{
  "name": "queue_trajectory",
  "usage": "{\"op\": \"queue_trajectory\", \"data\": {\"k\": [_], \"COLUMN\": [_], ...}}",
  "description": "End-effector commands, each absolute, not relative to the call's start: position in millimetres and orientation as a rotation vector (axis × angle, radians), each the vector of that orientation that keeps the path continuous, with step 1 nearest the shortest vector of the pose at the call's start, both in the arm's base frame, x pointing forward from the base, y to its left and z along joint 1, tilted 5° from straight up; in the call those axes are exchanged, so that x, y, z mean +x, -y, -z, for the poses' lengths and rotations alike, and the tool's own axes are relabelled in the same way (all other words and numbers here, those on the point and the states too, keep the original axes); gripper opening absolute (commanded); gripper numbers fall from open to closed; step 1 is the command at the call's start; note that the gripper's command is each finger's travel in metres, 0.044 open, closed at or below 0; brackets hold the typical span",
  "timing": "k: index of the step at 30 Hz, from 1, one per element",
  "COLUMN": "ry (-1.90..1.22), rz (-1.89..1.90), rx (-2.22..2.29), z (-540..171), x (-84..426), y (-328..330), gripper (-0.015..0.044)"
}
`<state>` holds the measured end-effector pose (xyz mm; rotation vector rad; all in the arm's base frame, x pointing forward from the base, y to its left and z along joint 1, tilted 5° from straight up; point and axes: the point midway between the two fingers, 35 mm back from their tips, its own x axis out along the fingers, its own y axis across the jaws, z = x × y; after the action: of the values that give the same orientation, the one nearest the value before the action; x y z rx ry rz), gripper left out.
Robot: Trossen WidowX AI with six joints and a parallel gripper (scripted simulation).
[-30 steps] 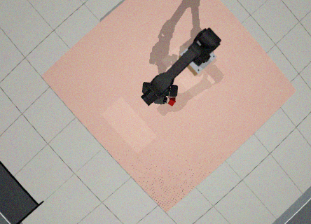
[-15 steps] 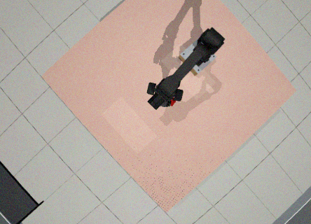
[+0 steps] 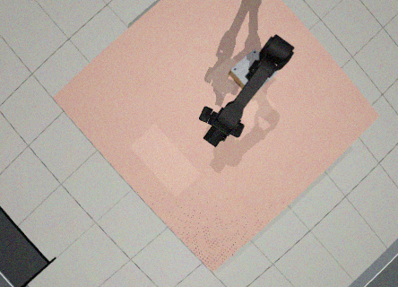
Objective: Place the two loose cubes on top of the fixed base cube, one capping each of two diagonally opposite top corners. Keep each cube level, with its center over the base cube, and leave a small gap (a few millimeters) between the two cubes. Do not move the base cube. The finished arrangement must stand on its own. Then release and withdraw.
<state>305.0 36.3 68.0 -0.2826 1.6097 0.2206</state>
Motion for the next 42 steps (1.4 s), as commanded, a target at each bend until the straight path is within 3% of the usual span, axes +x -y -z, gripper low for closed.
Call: {"op": "queue_trajectory", "data": {"k": [1,42], "ry": [-1.611,-1.617], "rz": [-0.169,-0.094], "rx": [-0.227,-0.157], "z": [-67,-24], "x": [298,284], "y": [-49,-63], "gripper": [0.0105,0.0105]}}
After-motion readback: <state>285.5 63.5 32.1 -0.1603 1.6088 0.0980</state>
